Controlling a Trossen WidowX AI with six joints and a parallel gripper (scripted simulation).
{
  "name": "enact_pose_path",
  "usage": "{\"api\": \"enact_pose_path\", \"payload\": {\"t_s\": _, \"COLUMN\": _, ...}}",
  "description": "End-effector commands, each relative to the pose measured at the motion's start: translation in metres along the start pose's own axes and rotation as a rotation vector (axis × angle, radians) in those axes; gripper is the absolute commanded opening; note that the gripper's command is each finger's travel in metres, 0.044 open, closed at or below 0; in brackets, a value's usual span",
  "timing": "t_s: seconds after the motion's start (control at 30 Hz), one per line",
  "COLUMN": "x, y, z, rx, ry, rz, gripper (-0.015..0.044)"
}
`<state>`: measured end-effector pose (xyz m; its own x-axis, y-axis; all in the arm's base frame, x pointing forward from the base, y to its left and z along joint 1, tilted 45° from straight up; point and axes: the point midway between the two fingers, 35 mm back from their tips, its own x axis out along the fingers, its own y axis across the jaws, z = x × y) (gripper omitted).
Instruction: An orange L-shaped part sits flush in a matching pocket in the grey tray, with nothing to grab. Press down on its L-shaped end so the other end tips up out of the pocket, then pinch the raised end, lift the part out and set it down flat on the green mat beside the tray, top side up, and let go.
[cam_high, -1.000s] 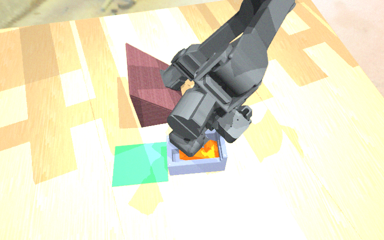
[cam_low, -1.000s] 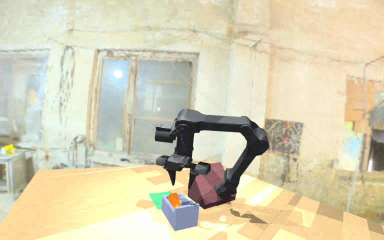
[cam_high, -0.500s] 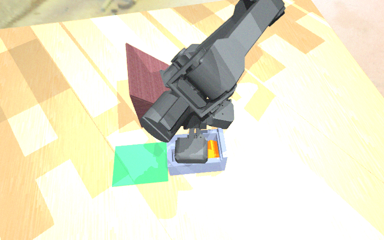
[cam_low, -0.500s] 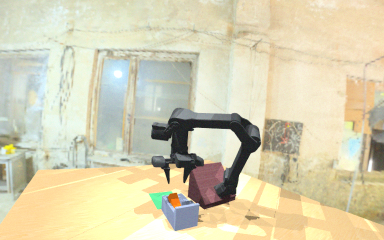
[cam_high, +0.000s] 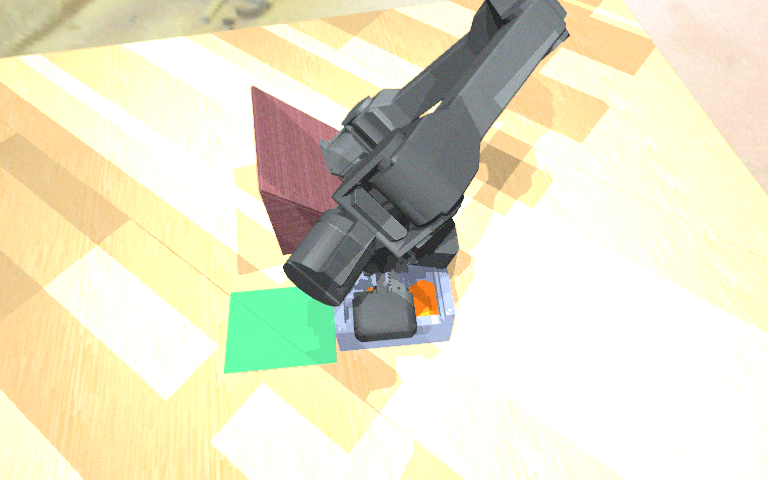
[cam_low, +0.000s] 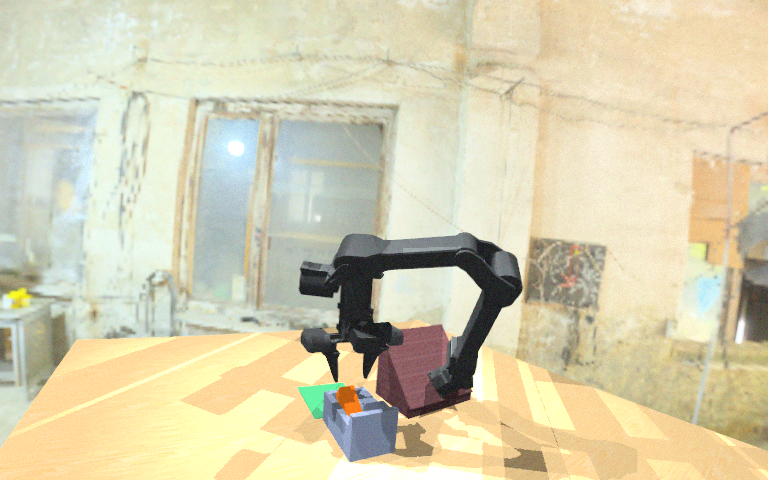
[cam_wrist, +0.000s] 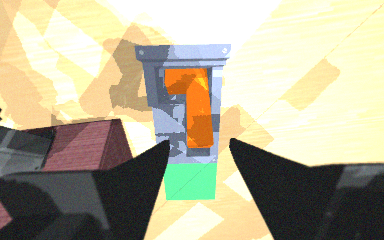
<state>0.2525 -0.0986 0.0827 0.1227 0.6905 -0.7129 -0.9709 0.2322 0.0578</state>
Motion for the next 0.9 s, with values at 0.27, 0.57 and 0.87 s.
{"api": "enact_pose_path", "payload": {"t_s": 0.27, "x": 0.018, "y": -0.002, "z": 0.0, "rx": 0.003, "ry": -0.002, "rz": -0.01, "gripper": 0.028}}
{"api": "enact_pose_path", "payload": {"t_s": 0.57, "x": 0.033, "y": -0.002, "z": 0.001, "rx": 0.003, "ry": -0.002, "rz": -0.011, "gripper": 0.028}}
{"api": "enact_pose_path", "payload": {"t_s": 0.87, "x": 0.047, "y": -0.001, "z": 0.001, "rx": 0.002, "ry": -0.004, "rz": -0.011, "gripper": 0.028}}
